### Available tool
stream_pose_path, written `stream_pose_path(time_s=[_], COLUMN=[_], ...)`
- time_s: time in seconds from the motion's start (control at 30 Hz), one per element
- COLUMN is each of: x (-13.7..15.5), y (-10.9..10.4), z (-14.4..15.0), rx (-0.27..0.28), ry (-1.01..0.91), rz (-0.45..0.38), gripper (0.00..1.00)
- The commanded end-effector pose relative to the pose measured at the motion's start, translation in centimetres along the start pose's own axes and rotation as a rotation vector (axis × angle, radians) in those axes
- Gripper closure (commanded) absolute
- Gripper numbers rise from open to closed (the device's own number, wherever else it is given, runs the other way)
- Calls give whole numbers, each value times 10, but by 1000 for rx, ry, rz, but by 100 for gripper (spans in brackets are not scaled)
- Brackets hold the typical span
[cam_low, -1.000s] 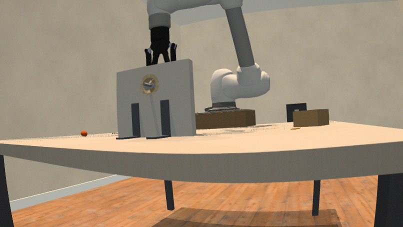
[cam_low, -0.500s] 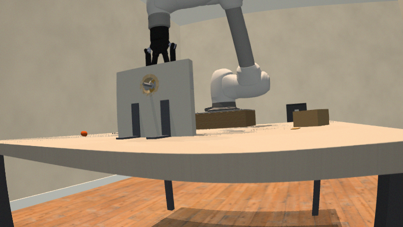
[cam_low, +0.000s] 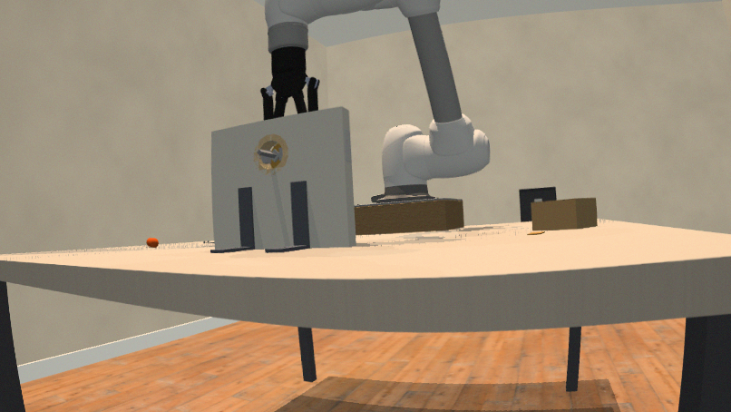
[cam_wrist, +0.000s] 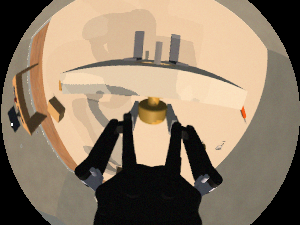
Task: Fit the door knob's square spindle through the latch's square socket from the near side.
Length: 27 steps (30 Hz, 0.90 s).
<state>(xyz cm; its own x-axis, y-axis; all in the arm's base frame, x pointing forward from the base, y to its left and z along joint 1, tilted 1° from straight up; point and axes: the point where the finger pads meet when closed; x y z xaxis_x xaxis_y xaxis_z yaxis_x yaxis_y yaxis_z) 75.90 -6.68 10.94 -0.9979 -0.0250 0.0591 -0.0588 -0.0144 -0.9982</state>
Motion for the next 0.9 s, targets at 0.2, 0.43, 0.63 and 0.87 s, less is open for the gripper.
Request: stream_pose_path(time_s=[0.2, 0.43, 0.63, 0.87], x=[-2, -2, -3, -6], y=[0, 0, 0, -1], z=[0, 0, 0, 0], rx=[0, 0, 0, 0], ry=[0, 0, 0, 0], rz=[0, 0, 0, 0], gripper=[58, 58, 58, 58])
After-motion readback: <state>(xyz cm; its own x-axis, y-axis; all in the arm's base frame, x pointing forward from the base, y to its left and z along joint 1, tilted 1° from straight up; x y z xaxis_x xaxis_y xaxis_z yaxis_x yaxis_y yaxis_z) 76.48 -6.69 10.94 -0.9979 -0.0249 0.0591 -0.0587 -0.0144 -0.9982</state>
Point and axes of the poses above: the point where the finger pads meet when closed, its own y axis out along the fingers, its own z axis across the jaws, x = y × z, and after that the axes turned 3 degrees about -y, right-handed
